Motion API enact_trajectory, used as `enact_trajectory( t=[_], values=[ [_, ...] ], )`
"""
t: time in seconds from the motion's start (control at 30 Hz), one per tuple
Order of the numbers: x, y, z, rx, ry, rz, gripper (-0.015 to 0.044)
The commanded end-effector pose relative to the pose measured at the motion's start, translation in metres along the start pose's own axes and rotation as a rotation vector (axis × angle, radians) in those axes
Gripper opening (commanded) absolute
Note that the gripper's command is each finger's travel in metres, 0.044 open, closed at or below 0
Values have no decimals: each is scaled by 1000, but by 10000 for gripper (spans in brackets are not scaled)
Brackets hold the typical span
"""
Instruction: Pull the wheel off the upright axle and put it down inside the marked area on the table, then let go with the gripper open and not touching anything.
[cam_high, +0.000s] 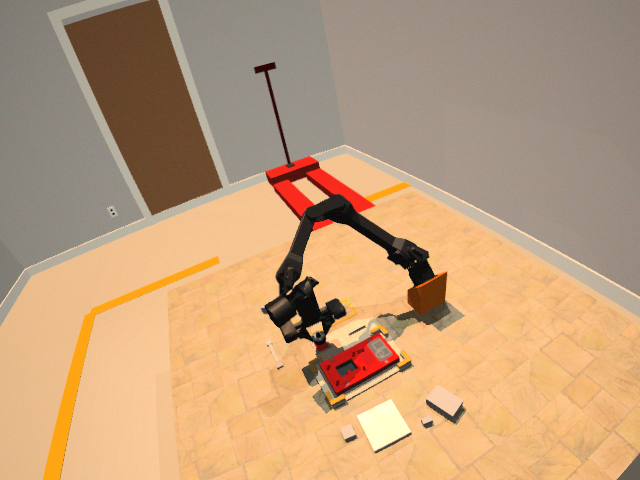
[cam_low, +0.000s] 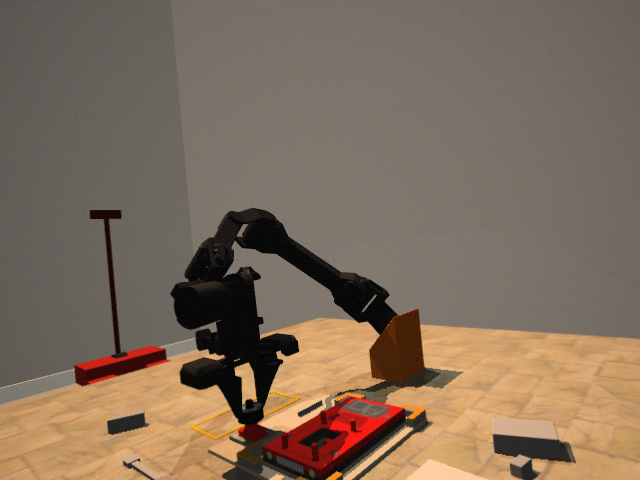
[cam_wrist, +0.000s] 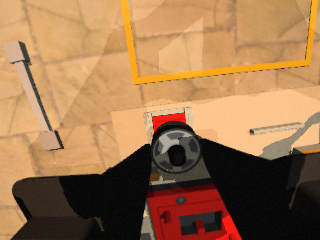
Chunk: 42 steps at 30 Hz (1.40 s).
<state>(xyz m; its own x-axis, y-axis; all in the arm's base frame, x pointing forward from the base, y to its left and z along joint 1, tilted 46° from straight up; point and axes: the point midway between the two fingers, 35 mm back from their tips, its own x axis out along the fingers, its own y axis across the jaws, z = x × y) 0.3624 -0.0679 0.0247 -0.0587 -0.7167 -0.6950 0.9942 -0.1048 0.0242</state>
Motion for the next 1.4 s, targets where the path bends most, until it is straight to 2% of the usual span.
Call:
enact_trajectory(
  t=[0.0, 1.37],
  values=[
    [-14, 0, -2, -11, 5, 19, 0],
    [-27, 0, -2, -14, 3, 21, 0]
  ],
)
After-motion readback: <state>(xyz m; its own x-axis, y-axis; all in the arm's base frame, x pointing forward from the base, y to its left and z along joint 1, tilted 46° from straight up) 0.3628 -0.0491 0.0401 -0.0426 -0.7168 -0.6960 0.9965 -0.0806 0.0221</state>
